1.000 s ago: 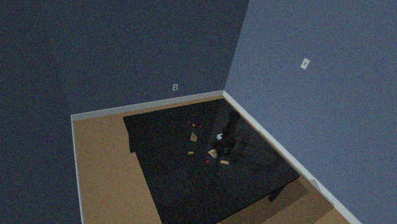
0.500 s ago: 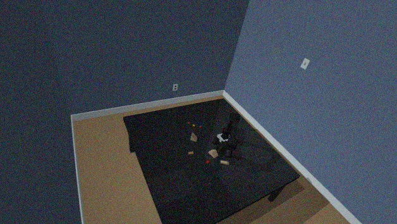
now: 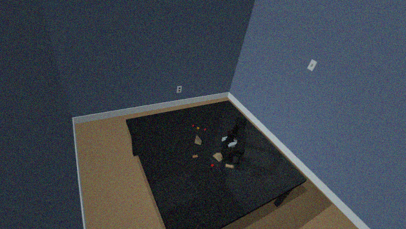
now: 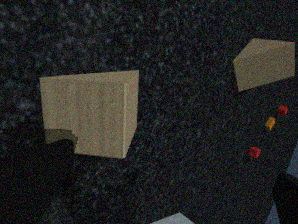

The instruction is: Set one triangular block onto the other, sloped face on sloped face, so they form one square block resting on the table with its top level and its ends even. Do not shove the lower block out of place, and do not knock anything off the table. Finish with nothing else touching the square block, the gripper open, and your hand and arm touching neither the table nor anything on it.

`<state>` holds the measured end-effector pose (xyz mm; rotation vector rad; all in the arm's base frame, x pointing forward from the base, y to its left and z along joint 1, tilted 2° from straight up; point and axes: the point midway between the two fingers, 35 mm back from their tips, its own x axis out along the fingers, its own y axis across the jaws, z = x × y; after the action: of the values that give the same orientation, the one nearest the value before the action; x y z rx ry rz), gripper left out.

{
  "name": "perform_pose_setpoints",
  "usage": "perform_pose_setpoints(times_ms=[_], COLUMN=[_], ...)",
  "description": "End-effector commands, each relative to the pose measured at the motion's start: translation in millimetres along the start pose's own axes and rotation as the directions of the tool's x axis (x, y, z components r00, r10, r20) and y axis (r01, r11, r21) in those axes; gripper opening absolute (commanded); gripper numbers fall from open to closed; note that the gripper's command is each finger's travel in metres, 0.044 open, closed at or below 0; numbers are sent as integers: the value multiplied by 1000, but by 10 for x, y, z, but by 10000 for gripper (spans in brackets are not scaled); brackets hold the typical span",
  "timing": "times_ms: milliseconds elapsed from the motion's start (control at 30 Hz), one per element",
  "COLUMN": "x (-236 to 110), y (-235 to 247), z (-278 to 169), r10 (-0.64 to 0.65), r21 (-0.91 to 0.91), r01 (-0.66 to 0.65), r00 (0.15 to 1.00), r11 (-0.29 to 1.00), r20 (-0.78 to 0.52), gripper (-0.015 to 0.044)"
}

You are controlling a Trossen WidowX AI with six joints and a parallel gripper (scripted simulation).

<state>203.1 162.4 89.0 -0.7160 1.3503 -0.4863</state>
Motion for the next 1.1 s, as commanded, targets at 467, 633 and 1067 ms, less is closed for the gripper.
perform_pose_setpoints(times_ms=[467,633,1067], x=[-160,-161,-161], y=[516,521,521], z=[-103,-104,-104], r10=[16,16,16], r21=[995,997,997], r01=[10,11,11], r00=[1000,1000,1000], r11=[100,74,74], r20=[-12,-12,-12], gripper=[440,440,440])
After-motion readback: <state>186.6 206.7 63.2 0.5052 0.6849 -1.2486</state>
